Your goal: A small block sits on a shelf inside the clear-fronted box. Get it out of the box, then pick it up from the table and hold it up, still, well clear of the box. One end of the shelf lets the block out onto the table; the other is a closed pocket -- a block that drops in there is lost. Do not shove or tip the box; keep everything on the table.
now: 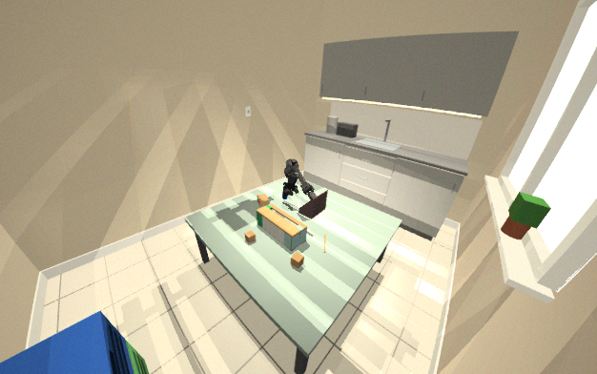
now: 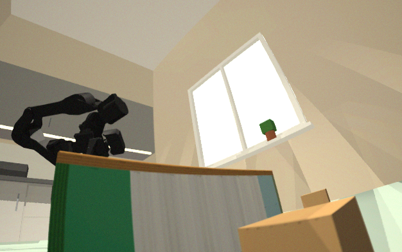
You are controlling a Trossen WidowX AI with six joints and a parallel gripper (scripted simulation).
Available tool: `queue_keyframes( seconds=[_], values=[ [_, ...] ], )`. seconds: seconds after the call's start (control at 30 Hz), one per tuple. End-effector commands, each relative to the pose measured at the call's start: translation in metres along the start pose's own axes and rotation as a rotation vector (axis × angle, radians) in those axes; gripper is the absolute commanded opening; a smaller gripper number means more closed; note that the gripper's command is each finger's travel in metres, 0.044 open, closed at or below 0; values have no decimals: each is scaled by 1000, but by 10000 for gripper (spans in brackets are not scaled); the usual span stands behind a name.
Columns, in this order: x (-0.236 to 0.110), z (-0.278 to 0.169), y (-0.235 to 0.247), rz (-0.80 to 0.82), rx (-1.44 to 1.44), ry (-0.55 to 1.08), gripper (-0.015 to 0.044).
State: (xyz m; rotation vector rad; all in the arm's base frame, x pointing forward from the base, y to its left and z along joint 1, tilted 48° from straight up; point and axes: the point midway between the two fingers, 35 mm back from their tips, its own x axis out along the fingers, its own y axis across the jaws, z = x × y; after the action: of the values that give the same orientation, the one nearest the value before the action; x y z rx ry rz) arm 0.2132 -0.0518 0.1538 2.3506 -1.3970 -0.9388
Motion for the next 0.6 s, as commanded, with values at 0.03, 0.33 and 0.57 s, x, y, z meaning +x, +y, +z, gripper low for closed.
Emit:
queue_keyframes(
  seconds=[0.03,0.33,0.57],
  values=[
    [-4,-3,1,2,-154,21,0],
    [-4,-3,1,2,-154,21,0],
    [-4,-3,1,2,-154,21,0]
  ],
)
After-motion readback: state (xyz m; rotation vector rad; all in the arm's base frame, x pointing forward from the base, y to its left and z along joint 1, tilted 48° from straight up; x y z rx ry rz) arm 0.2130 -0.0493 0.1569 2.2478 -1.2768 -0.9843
